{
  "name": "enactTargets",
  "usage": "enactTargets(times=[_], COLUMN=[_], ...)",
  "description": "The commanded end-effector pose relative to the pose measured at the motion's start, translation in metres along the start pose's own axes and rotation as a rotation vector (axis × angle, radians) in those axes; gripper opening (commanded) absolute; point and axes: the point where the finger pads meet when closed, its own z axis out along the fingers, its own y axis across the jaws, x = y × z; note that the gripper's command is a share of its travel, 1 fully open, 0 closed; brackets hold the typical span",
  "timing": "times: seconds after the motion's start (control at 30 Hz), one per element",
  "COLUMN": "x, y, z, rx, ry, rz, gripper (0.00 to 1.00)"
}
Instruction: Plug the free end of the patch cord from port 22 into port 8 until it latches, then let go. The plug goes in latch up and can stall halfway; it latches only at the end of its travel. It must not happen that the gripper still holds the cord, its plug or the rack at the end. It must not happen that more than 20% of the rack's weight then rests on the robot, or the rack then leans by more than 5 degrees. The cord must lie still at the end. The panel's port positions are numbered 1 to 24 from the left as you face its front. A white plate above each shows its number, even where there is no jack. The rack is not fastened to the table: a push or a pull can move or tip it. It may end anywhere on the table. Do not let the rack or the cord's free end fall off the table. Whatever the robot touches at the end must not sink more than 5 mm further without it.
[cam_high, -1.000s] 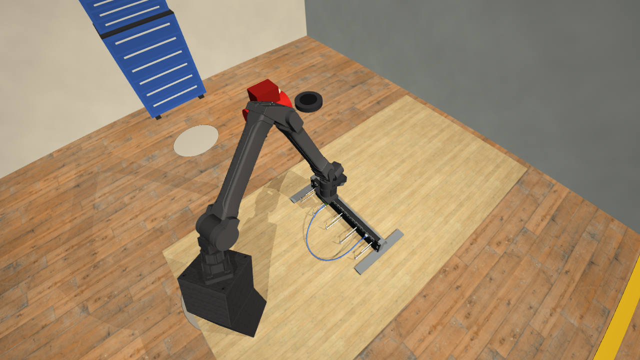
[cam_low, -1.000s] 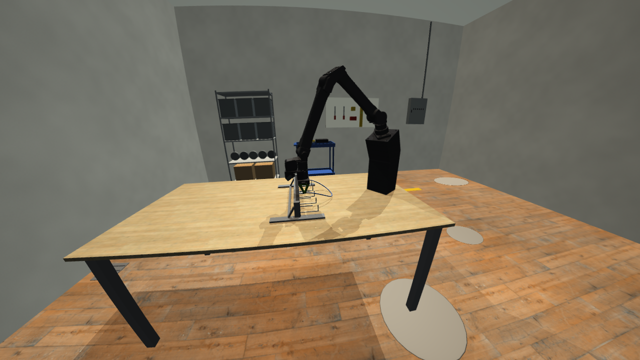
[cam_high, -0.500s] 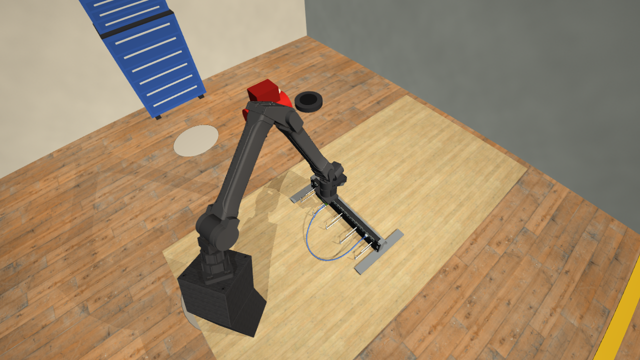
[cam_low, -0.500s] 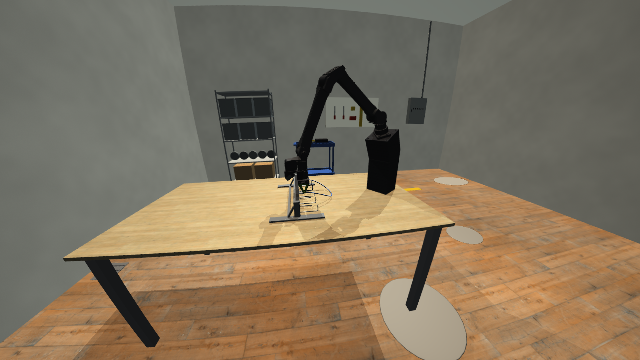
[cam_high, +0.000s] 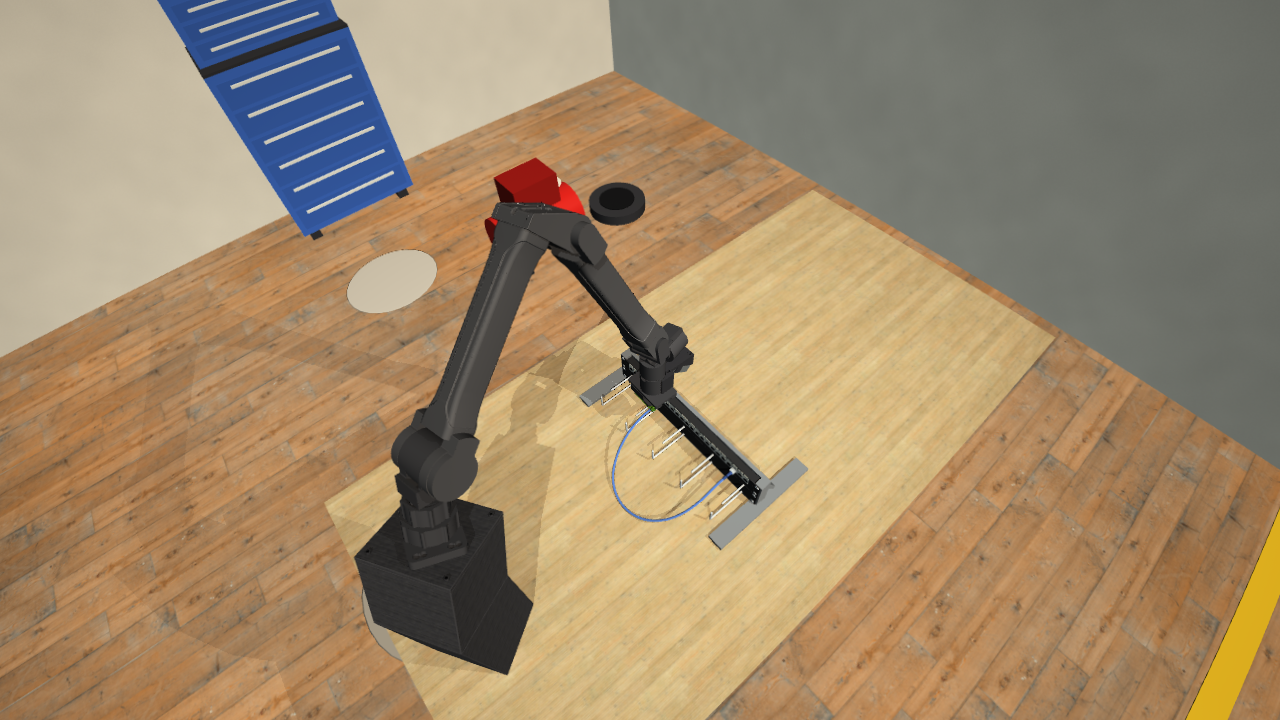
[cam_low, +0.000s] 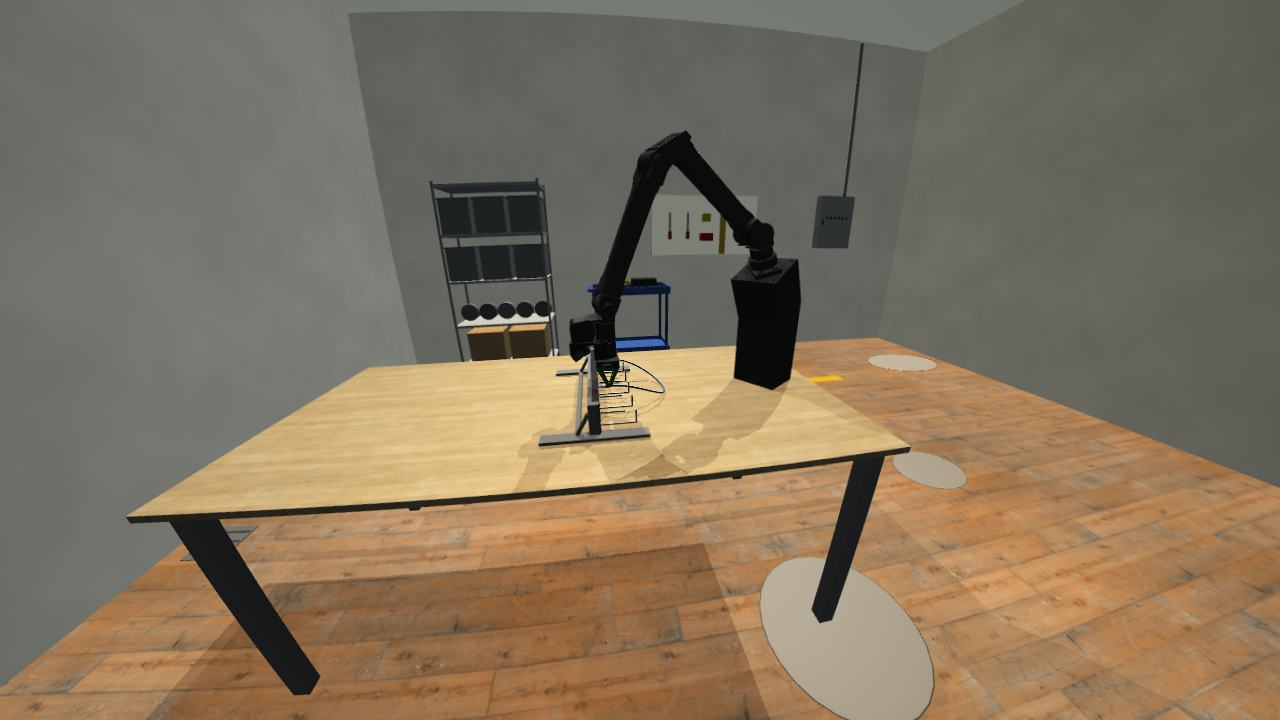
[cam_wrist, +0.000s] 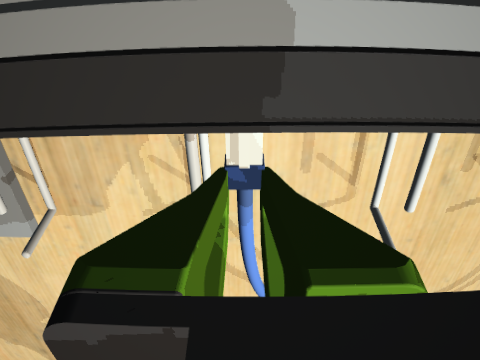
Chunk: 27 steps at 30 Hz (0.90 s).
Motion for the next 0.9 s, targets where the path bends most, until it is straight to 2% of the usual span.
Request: enactTargets(times=[0.0,0.87], x=[-0.0205,-0.0122], y=[-0.0017,-0.0001], z=[-0.011,-0.0053], rx=[-0.001,-0.003], ry=[-0.033,-0.023], rz=[0.008,0.006], gripper=[0.0,0.0])
